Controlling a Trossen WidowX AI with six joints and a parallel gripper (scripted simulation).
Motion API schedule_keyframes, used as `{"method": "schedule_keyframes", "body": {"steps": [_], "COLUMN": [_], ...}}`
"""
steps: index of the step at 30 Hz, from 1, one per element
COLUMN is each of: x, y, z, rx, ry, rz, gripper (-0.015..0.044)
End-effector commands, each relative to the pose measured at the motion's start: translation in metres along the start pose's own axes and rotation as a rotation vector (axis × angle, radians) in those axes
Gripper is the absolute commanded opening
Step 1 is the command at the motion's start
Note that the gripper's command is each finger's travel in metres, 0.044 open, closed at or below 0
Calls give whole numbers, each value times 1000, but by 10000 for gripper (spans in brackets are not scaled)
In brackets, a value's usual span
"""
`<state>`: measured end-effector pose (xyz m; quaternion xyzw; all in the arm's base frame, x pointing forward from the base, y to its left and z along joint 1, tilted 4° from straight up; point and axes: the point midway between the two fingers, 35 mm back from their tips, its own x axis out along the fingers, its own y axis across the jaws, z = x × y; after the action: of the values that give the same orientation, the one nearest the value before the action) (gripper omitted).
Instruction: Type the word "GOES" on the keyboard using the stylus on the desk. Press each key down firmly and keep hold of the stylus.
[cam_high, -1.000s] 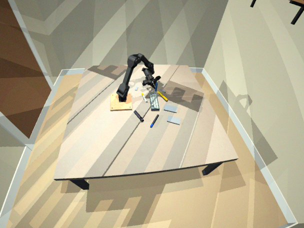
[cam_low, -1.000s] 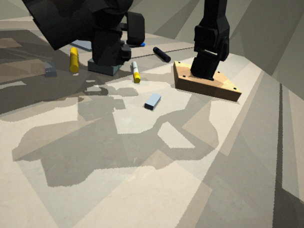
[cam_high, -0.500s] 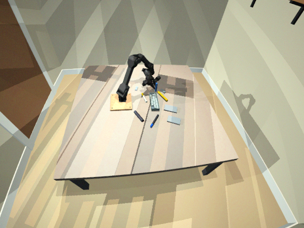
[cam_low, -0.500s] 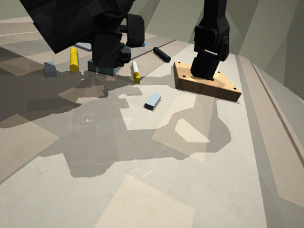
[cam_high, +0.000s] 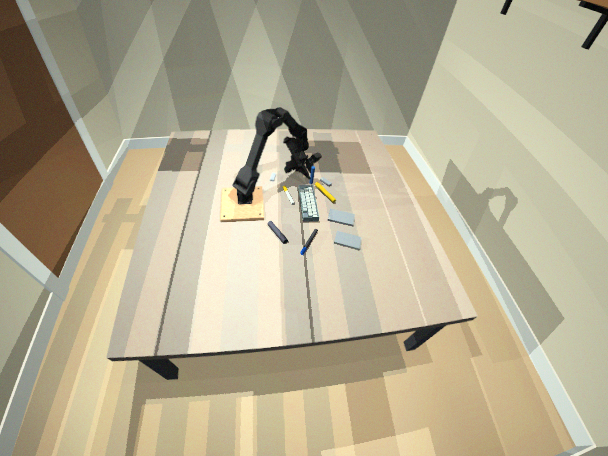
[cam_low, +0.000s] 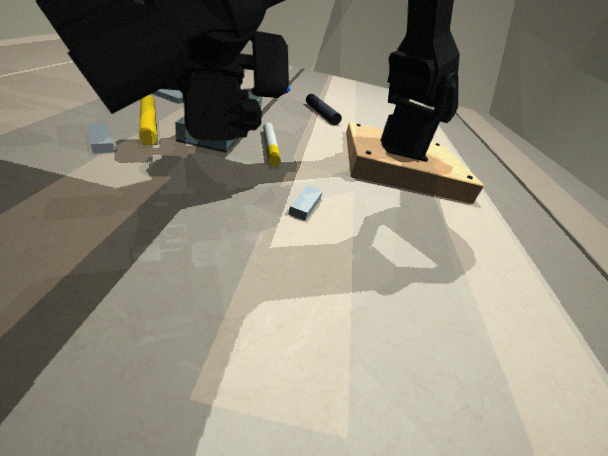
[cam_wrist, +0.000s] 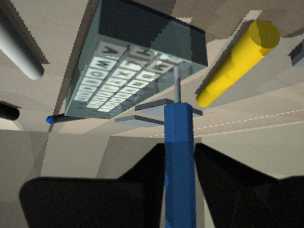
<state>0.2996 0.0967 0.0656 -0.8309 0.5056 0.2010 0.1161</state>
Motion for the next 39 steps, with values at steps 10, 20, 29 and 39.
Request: {"method": "schedule_keyframes", "body": {"steps": [10,20,29,39], "x": [2,4,6,5], "y": [1,1,1,1], "z": [4,7,10,9], "rx": [0,0,0,0], "ry": [-2,-2,-2,-2], "rz": [4,4,4,4], "gripper": [81,81,81,81]}}
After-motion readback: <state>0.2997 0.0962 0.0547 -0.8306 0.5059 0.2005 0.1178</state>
